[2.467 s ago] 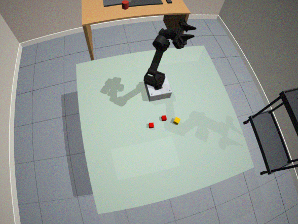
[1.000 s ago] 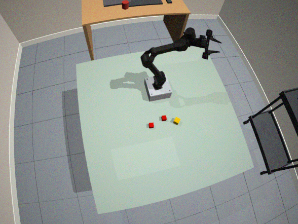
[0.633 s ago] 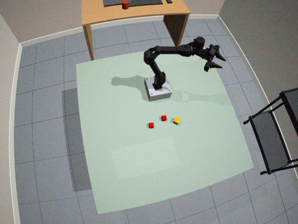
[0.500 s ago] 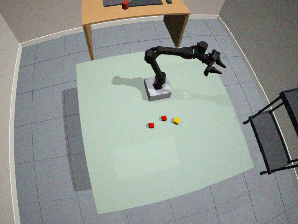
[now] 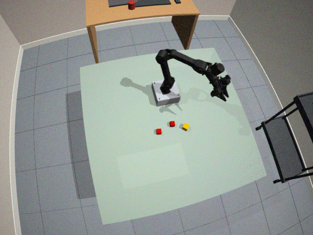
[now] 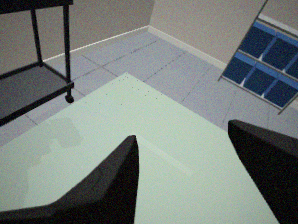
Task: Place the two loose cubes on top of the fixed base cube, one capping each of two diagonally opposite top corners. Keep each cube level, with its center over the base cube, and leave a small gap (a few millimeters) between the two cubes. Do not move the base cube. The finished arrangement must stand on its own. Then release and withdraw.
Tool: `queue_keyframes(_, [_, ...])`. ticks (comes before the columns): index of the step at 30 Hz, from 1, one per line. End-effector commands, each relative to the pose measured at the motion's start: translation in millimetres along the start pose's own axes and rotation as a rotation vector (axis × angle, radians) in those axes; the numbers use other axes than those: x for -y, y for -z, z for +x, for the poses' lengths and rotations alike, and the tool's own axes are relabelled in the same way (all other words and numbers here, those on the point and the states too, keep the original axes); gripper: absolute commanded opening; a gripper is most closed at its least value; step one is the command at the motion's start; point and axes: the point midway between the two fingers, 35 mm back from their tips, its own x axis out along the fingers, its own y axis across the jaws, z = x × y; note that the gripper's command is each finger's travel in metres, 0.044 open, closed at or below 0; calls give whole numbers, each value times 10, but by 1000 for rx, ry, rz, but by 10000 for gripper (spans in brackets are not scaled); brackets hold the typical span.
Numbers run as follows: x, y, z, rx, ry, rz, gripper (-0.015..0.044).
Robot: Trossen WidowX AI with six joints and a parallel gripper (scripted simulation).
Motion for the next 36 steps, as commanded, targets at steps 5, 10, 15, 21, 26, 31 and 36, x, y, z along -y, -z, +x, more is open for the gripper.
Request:
queue_keyframes(5, [298, 722, 287, -250, -12, -225, 265])
queue_keyframes(10, [479, 1178, 364, -401, -55, -334, 265])
queue_keyframes(15, [644, 1634, 367, -545, -124, -420, 265])
queue_keyframes(21, [806, 2161, 279, -700, -240, -492, 265])
queue_keyframes(26, [901, 2570, 140, -808, -361, -525, 265])
queue_keyframes(31, [956, 2940, -49, -890, -498, -534, 265])
queue_keyframes(36, [969, 3260, -273, -943, -646, -518, 265])
